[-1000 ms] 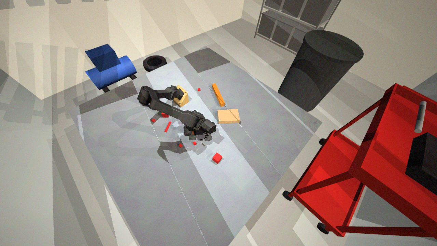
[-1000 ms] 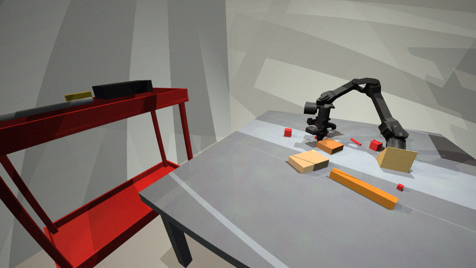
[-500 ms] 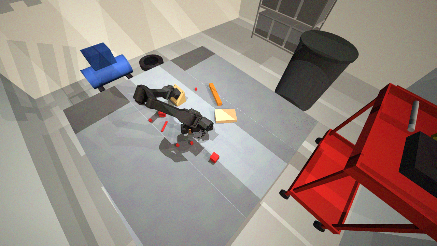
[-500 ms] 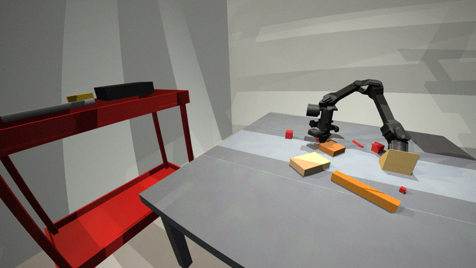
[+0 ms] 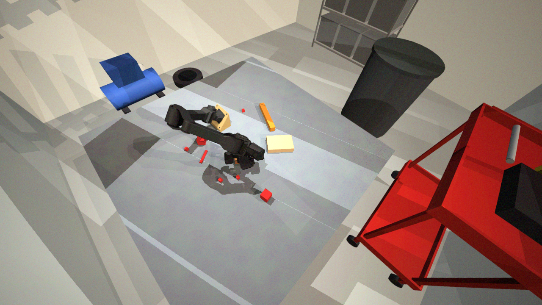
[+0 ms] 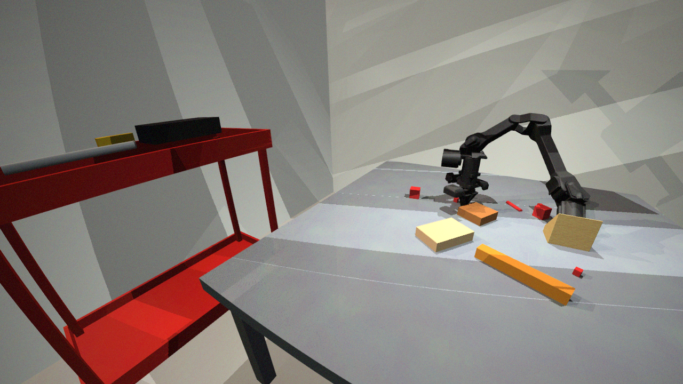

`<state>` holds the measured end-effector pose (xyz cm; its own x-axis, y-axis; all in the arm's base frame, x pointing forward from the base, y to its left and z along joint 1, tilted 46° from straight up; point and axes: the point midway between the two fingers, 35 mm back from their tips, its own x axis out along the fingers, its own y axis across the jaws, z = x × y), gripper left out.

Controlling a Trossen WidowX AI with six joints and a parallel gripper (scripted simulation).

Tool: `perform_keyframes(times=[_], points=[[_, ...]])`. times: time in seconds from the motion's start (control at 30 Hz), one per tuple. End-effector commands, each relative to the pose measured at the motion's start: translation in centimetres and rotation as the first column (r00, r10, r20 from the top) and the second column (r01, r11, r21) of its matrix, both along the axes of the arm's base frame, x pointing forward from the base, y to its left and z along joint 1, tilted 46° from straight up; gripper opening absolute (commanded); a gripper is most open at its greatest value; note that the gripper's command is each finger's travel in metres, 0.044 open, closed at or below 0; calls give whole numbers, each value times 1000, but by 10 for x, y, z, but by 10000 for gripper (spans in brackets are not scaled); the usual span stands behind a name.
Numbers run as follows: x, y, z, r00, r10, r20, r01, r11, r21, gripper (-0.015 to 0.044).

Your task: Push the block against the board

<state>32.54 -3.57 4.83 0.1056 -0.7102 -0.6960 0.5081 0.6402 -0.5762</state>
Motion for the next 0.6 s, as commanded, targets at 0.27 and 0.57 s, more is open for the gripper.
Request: perform_keyframes(times=[0.27,0.57], points=[[-10,2,-6,1000,-3,-9,3,1000,2,0],[-15,4,-9,1000,-3,-9,3,1000,2,0]])
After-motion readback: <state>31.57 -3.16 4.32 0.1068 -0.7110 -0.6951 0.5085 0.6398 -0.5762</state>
